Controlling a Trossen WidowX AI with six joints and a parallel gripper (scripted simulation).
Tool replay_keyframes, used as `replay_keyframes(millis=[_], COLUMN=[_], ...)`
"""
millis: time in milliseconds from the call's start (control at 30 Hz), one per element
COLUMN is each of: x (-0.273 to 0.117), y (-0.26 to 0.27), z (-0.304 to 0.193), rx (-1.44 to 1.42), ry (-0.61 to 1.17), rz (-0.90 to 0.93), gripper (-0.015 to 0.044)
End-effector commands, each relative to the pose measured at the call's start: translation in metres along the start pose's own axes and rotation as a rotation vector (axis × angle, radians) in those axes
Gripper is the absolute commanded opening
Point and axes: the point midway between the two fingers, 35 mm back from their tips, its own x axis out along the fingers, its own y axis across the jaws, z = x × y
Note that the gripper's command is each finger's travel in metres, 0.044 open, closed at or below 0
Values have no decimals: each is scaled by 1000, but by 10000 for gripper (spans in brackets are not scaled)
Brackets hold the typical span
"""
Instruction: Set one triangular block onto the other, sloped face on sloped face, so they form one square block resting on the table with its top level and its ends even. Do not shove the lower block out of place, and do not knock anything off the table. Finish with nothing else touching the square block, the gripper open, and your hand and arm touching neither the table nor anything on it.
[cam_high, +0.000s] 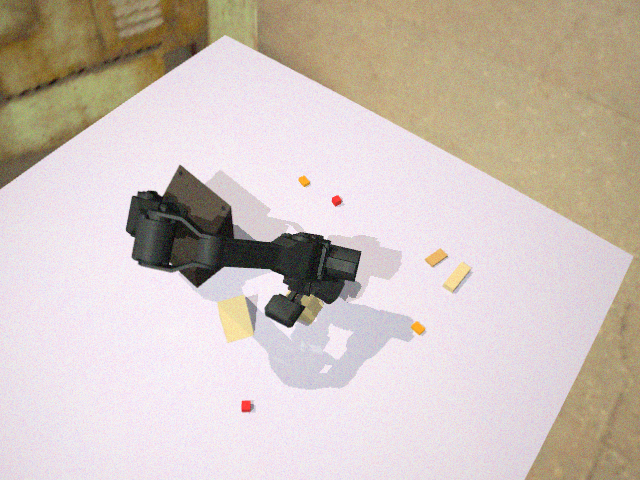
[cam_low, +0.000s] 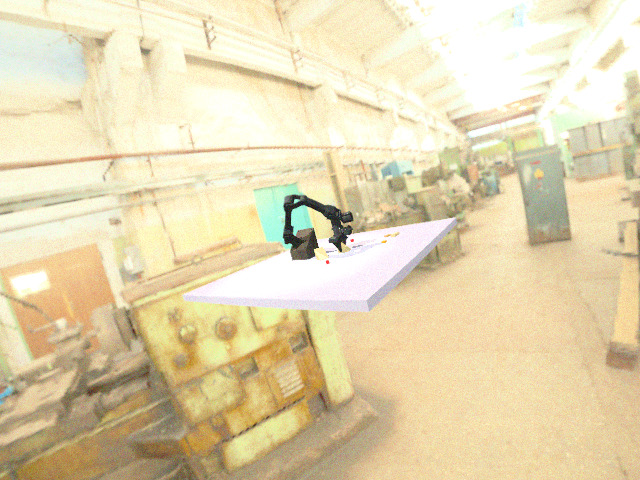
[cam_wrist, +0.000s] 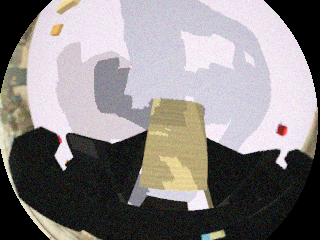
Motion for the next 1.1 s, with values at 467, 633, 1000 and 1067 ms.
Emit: replay_keyframes(millis=[467,633,1000,1067], x=[-30,-29,-28,-28], y=[0,0,0,0], z=[0,0,0,0], rx=[0,-30,-188,-250], ry=[0,-3,-3,-3], rz=[2,-3,-3,-3], gripper=[0,0,0,0])
